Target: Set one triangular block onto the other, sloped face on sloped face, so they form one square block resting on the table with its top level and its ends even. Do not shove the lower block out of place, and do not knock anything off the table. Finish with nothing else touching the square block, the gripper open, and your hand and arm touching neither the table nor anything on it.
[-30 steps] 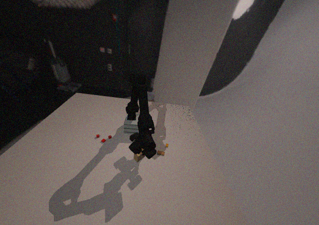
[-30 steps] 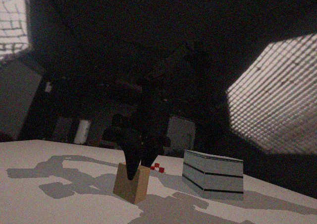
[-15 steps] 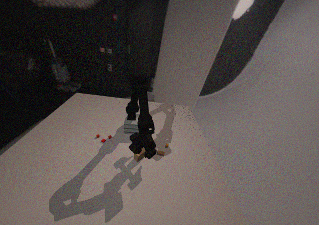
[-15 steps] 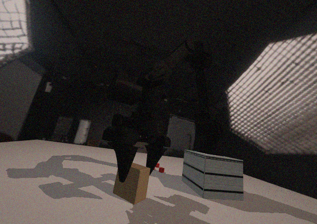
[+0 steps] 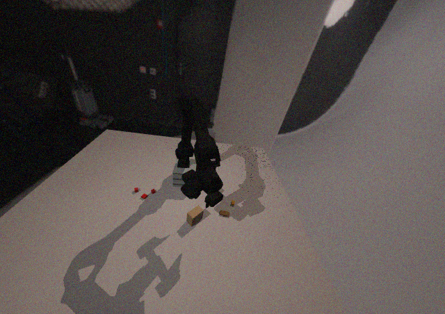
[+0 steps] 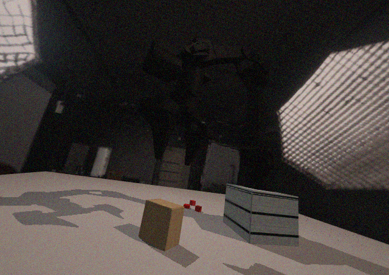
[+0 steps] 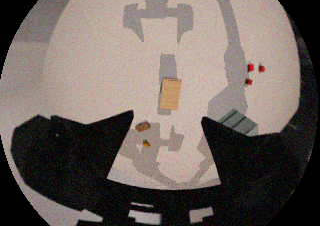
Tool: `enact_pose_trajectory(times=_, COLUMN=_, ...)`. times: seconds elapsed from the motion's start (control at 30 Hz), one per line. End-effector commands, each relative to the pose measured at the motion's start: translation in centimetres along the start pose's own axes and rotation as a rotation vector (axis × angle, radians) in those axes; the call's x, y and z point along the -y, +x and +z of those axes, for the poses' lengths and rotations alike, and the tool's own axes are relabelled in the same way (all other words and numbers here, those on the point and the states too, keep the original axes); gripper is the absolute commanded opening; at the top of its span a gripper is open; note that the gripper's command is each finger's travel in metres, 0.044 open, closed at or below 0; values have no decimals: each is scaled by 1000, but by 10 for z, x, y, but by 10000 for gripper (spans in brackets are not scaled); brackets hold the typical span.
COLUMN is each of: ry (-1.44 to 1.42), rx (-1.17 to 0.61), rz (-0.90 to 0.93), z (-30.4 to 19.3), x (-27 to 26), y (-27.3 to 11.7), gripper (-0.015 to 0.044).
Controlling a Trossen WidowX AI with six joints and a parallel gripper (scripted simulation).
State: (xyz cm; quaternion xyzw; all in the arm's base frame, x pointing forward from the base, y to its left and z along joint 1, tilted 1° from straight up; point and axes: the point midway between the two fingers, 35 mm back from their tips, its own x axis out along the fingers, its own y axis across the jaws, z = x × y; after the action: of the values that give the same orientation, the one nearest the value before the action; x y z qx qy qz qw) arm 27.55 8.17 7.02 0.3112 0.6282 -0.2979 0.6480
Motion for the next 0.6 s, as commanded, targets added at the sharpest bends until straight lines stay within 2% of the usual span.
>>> enact_pose_trajectory(times=0.0, ry=1, rx=-4, rz=-9, z=-2, x=4, y=-12, gripper=440)
enact_pose_trajectory(times=0.57, ry=0, rx=6, rz=15, z=0, x=-1, y=-12, gripper=440)
